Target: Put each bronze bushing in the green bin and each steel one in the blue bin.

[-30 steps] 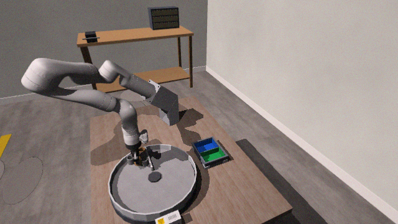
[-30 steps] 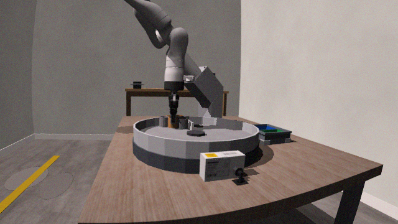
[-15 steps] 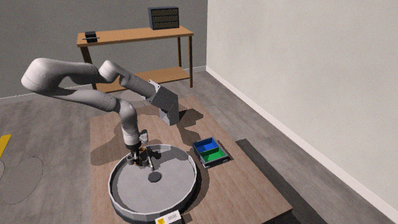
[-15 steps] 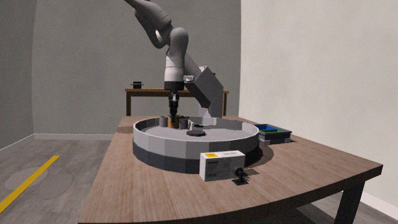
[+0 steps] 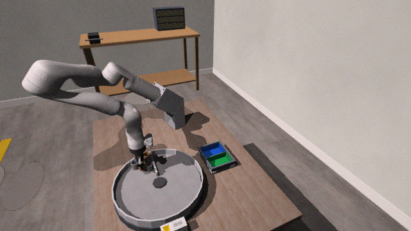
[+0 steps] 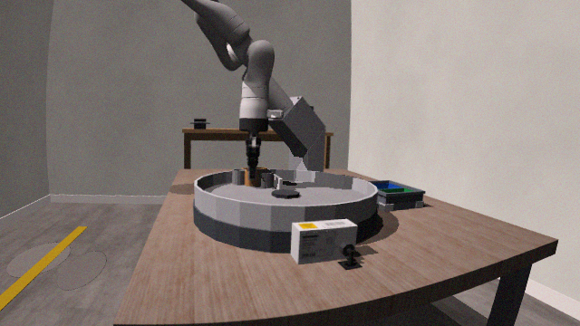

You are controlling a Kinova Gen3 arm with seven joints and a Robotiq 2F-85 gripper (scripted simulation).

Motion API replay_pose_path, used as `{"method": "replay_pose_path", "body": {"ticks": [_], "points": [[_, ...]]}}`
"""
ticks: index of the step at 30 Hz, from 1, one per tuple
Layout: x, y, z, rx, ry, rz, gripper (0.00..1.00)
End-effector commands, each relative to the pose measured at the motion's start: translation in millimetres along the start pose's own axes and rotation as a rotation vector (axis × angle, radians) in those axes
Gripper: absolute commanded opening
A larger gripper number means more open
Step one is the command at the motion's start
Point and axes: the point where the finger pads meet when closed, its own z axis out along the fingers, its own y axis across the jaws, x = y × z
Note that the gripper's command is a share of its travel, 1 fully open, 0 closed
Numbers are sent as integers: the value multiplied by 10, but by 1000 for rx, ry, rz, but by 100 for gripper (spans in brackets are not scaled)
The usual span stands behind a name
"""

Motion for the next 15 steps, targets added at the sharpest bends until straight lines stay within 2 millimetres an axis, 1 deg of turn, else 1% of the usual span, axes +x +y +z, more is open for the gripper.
{"method": "replay_pose_path", "body": {"ticks": [1, 15], "points": [[2, 4, -4, -1, 1, 0, 0], [2, 5, -52, 1, 3, -2, 0]]}}
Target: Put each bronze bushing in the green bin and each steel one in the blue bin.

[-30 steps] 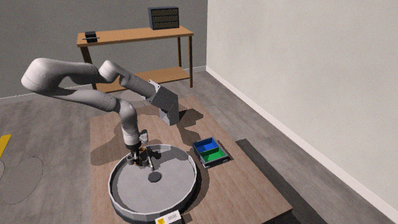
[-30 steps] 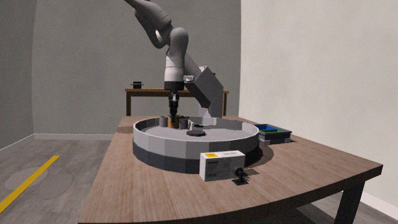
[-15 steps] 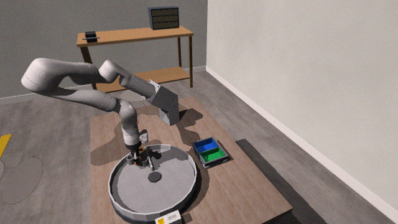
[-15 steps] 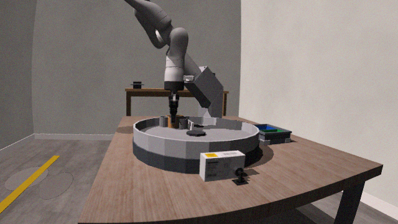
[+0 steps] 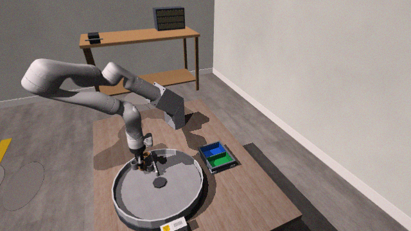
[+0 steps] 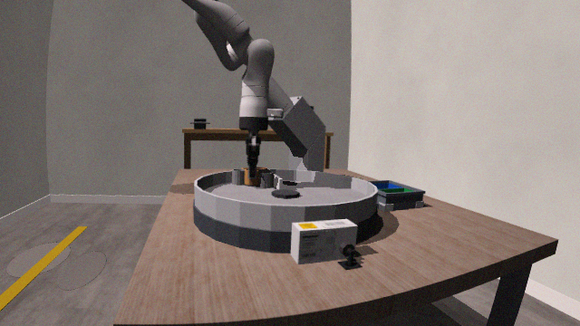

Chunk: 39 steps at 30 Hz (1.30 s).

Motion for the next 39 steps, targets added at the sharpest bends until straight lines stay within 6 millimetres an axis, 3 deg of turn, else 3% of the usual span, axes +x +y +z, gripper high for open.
{"method": "replay_pose_path", "body": {"ticks": [1, 39], "points": [[6, 10, -24, -2, 3, 0, 0], [6, 9, -119, -2, 3, -1, 0]]}}
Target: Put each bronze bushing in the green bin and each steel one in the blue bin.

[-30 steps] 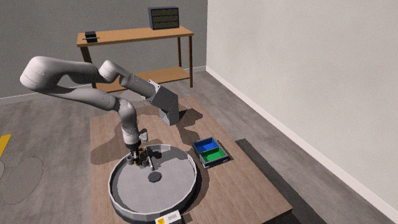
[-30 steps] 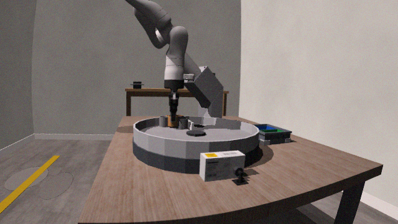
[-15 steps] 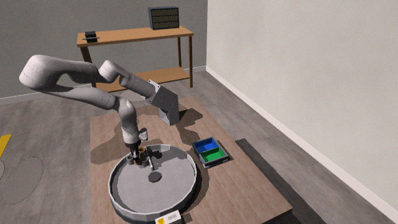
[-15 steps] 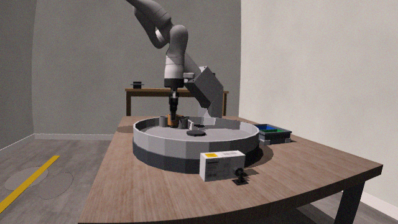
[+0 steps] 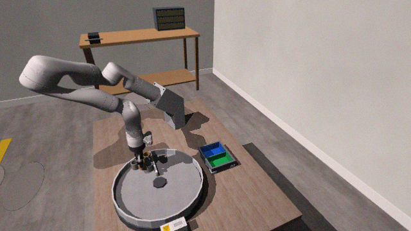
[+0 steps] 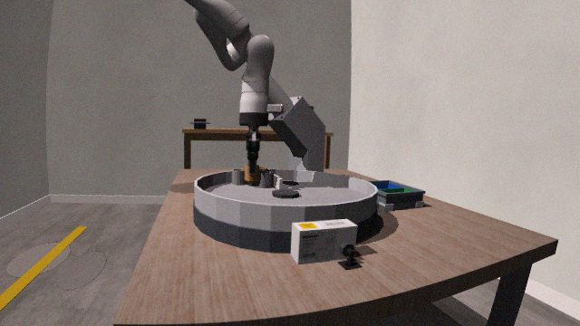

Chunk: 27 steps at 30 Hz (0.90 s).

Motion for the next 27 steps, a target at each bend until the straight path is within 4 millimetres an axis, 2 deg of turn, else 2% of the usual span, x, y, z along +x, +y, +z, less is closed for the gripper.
{"method": "replay_pose_path", "body": {"ticks": [1, 27], "points": [[6, 8, -16, -2, 2, 0, 0], [6, 8, -89, -3, 2, 0, 0]]}}
